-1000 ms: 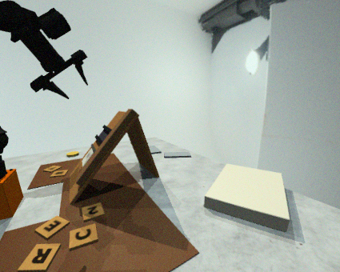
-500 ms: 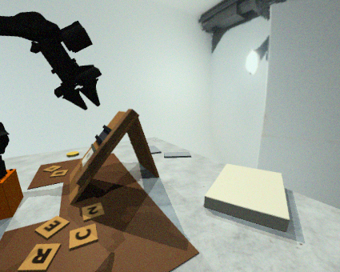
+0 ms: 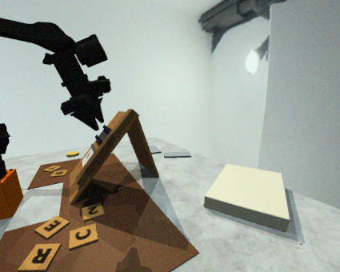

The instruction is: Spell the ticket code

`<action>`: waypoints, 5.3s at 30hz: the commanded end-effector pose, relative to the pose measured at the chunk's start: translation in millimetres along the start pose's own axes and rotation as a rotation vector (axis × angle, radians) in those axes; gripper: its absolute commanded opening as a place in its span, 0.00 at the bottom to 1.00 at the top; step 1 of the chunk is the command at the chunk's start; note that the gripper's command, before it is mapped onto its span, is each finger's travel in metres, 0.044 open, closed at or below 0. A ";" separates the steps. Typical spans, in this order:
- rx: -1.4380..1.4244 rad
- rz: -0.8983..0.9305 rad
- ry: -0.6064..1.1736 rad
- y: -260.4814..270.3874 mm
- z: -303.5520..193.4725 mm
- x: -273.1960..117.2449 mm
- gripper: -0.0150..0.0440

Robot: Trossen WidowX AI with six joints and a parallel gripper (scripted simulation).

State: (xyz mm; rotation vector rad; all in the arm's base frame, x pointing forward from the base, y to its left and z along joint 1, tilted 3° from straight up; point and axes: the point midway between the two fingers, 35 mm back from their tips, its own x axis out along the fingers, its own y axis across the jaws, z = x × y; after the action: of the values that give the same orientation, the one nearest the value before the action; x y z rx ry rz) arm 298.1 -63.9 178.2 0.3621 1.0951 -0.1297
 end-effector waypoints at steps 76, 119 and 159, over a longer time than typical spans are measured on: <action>2.727 -0.548 -0.180 -197.5 -82.4 157.6 0.83; 2.727 -0.548 -0.179 -199.8 -89.3 174.4 0.61; 2.727 -0.548 -0.179 -191.7 -84.0 158.0 0.25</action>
State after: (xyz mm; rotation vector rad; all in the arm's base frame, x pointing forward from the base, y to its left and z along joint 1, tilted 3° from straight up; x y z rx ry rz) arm 246.1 -201.3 -41.5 2.2941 0.0512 -2.1353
